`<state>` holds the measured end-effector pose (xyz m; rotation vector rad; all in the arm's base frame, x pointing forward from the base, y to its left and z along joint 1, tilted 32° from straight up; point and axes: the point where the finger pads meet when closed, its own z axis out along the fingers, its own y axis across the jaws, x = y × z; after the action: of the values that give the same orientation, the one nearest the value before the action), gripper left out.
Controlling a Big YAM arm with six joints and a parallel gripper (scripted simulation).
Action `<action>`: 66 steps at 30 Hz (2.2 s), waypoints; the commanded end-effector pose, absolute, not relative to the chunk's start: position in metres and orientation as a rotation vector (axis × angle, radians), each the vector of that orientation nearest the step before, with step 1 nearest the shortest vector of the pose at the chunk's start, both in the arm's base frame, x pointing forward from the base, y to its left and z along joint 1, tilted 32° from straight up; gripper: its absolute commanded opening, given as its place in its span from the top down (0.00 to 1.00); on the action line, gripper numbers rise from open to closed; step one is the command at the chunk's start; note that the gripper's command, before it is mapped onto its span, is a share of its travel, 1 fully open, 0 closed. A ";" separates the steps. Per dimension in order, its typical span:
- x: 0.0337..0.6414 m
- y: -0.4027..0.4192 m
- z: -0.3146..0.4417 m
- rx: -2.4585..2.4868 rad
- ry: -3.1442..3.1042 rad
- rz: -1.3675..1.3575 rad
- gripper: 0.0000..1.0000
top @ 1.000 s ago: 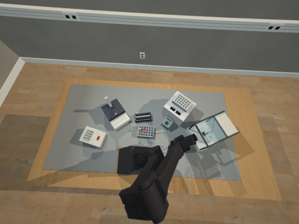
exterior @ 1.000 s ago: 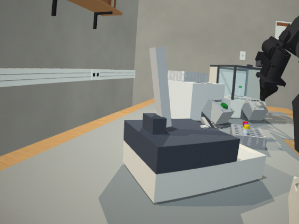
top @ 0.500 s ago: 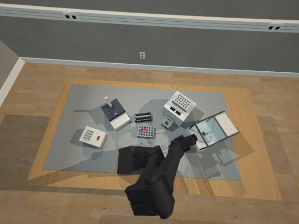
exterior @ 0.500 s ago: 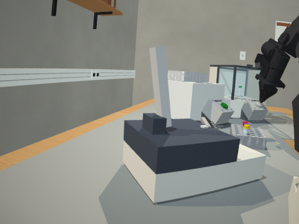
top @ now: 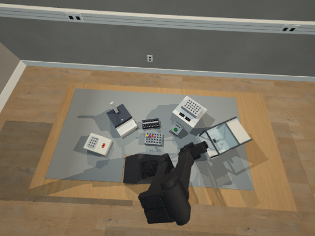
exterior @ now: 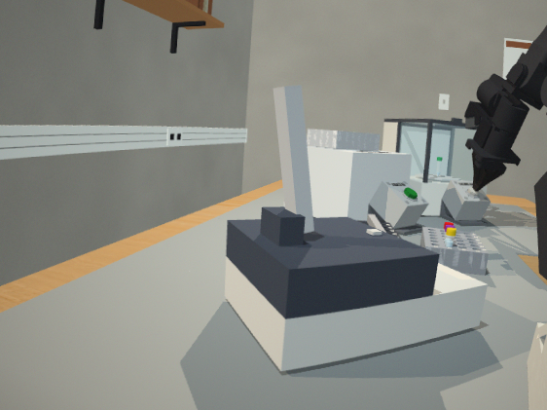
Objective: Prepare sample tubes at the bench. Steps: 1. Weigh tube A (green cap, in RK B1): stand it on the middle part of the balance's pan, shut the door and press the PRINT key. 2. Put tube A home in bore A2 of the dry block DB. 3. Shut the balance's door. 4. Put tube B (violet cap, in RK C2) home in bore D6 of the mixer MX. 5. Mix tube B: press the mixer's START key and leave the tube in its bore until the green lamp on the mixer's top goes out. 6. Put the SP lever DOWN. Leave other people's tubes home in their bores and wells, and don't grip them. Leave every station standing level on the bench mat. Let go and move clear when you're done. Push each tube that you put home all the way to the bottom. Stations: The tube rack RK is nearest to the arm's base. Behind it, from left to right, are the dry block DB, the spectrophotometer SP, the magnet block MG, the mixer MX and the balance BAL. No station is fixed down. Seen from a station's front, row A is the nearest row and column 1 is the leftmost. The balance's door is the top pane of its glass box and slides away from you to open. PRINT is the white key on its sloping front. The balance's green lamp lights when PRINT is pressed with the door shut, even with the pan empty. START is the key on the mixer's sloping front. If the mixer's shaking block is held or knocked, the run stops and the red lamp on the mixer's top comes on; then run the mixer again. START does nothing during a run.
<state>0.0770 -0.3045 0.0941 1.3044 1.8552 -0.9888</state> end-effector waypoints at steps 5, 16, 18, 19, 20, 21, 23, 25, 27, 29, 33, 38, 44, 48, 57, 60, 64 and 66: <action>0.080 -0.325 0.111 1.285 1.810 -1.020 1.00; 0.080 -0.330 0.107 1.285 1.812 -1.019 1.00; 0.080 -0.331 0.106 1.286 1.812 -1.019 1.00; 0.080 -0.331 0.106 1.287 1.811 -1.018 1.00; 0.080 -0.331 0.106 1.287 1.811 -1.018 1.00; 0.080 -0.331 0.106 1.287 1.811 -1.018 1.00; 0.080 -0.331 0.106 1.287 1.811 -1.018 1.00; 0.080 -0.331 0.106 1.287 1.811 -1.018 1.00; 0.080 -0.331 0.106 1.287 1.811 -1.018 1.00; 0.080 -0.331 0.106 1.287 1.811 -1.018 1.00; 0.080 -0.331 0.106 1.287 1.811 -1.018 1.00; 0.080 -0.331 0.106 1.287 1.811 -1.018 1.00; 0.080 -0.331 0.106 1.287 1.811 -1.018 1.00; 0.080 -0.331 0.106 1.287 1.811 -1.018 1.00; 0.080 -0.331 0.106 1.287 1.811 -1.018 1.00; 0.080 -0.331 0.106 1.287 1.811 -1.018 1.00; 0.080 -0.331 0.106 1.287 1.811 -1.018 1.00; 0.080 -0.331 0.106 1.287 1.811 -1.018 1.00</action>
<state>0.0778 -0.3128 0.0887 1.3014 1.8498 -0.9922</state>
